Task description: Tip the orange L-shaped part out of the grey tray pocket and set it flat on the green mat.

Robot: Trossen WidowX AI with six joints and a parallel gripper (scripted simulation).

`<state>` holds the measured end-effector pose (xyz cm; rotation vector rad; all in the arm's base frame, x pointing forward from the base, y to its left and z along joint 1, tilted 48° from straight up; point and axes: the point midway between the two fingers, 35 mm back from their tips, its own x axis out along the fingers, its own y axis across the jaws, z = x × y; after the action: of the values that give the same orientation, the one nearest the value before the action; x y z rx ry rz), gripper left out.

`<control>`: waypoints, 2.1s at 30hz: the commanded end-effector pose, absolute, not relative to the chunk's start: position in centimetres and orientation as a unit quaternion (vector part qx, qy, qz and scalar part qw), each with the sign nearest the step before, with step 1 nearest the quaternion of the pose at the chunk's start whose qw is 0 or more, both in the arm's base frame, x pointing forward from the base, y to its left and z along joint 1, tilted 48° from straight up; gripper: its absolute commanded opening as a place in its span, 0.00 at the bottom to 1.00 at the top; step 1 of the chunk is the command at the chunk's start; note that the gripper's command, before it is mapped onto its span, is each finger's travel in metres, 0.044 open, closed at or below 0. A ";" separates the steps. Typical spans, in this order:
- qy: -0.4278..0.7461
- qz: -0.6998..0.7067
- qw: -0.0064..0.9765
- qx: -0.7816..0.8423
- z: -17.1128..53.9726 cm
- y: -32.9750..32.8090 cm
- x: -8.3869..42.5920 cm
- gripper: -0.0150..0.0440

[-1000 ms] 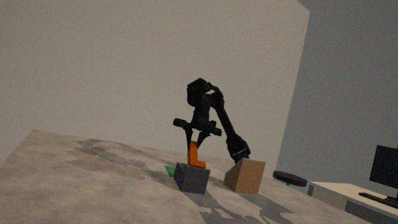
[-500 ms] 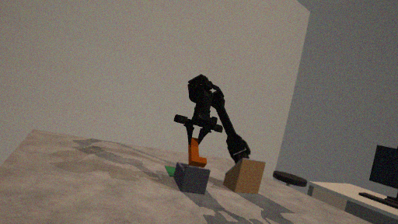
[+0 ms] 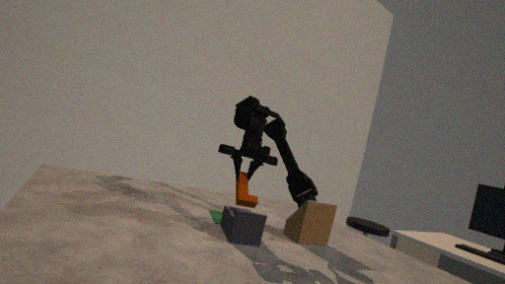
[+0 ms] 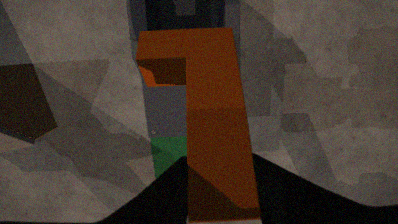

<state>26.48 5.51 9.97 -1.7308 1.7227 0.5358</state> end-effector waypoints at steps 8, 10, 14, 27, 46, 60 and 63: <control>0.655 0.203 0.309 -0.658 13.3 2.0 25.4 0.25; 0.655 0.203 0.309 -0.659 13.9 1.5 25.2 0.25; 0.656 0.203 0.309 -0.659 15.1 0.4 24.8 0.25; 0.656 0.203 0.308 -0.659 18.5 -2.8 23.4 0.25; 0.656 0.202 0.308 -0.659 17.0 -4.5 23.6 0.25; 0.656 0.202 0.308 -0.659 15.5 -6.2 23.7 0.25; 0.656 0.202 0.308 -0.659 15.1 -6.6 23.8 0.25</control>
<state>23.97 -6.03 15.53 -1.7372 1.7267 0.5327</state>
